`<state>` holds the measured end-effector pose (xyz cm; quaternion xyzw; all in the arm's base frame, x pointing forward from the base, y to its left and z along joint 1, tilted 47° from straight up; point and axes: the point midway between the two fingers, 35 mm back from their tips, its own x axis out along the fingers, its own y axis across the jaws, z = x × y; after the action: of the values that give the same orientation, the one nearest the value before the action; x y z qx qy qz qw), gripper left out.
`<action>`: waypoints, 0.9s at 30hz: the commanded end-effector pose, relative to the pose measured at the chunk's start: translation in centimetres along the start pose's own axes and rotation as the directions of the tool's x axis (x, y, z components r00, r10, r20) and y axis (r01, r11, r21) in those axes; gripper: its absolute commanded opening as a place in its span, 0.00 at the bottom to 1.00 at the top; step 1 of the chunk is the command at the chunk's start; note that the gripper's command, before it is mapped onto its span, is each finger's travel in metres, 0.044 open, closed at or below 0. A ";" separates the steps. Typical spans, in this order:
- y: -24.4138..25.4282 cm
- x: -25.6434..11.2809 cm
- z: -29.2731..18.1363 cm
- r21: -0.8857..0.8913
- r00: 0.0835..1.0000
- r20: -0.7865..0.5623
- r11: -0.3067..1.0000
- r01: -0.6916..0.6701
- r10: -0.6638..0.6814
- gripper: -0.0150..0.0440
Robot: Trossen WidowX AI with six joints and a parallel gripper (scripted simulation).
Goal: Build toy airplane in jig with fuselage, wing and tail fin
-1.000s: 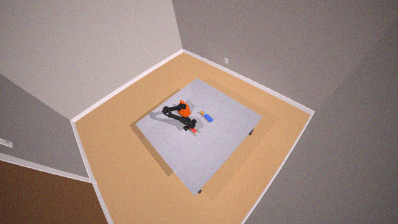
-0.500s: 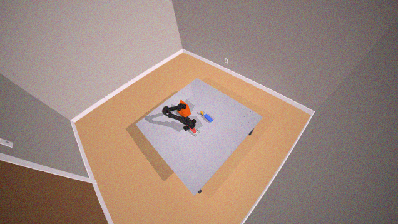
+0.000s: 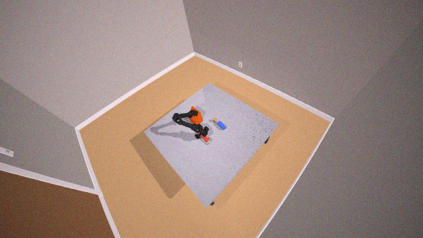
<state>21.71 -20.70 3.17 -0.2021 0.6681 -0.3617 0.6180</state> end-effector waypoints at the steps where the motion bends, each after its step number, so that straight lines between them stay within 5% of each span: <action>1: 0.1 -0.9 0.2 0.003 1.000 0.001 1.000 -0.005 0.005 1.00; 8: 0.0 -10.4 0.1 -0.004 1.000 -0.001 1.000 -0.009 0.009 1.00; 27: 3.5 -10.4 2.5 0.062 1.000 0.004 0.998 -0.020 0.020 1.00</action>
<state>24.61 -12.74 9.16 -0.1809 0.6576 -0.3785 0.6258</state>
